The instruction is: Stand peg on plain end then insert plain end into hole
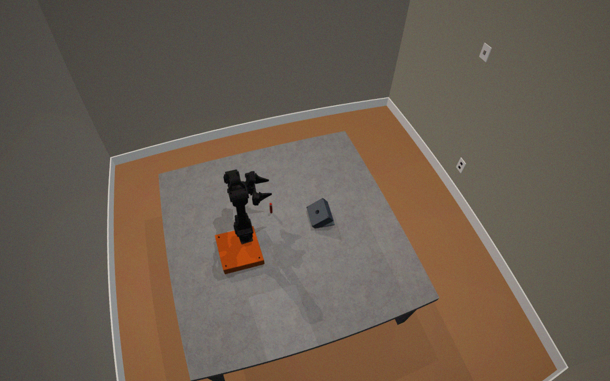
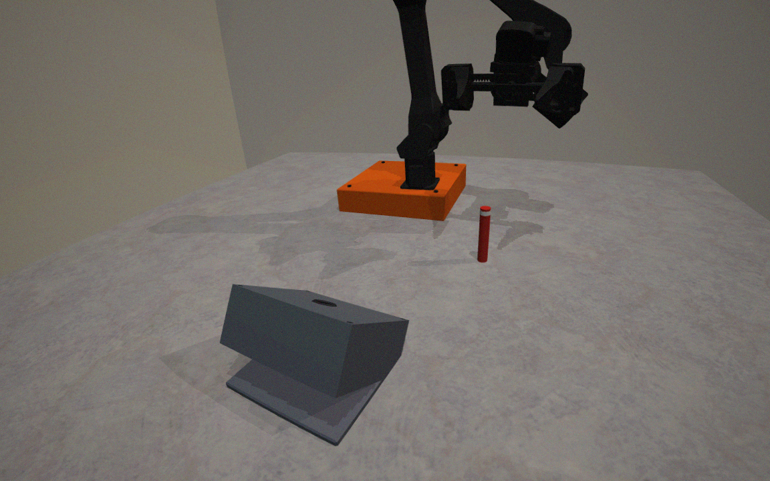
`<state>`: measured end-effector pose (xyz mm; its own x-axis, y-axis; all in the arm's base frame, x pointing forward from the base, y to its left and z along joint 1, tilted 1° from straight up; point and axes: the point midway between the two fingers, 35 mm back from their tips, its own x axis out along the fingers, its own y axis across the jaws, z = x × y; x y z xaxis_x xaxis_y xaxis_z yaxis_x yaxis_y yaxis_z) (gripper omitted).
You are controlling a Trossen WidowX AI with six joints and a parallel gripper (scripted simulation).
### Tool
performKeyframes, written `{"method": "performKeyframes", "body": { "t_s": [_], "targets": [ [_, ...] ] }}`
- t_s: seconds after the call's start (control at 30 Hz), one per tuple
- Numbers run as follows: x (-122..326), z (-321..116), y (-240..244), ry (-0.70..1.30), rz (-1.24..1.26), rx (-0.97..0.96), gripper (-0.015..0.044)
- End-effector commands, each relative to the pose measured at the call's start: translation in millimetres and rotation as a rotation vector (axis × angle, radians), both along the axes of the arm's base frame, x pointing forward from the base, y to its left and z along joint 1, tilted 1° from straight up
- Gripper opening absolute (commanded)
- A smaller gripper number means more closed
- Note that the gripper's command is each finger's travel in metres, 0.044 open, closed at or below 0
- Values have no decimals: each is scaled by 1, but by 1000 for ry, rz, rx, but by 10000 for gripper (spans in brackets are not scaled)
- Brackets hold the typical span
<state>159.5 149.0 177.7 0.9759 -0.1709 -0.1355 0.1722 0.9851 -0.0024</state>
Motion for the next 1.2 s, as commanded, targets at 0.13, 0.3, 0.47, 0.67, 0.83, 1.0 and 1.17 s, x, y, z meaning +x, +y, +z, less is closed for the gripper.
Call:
{"method": "performKeyframes", "body": {
  "t_s": [0.13,0.3,0.47,0.67,0.83,1.0,1.17],
  "targets": [
    [1,10,-11,41,-34,-27,440],
    [5,-1,-23,152,-135,-67,440],
    [7,-12,-33,275,-221,-96,440],
    [7,-26,-42,435,-300,-116,440],
    [6,-38,-48,588,-359,-105,440],
    [6,-49,-51,745,-394,-72,440],
    [6,-58,-49,891,-398,-27,440]
  ]
}}
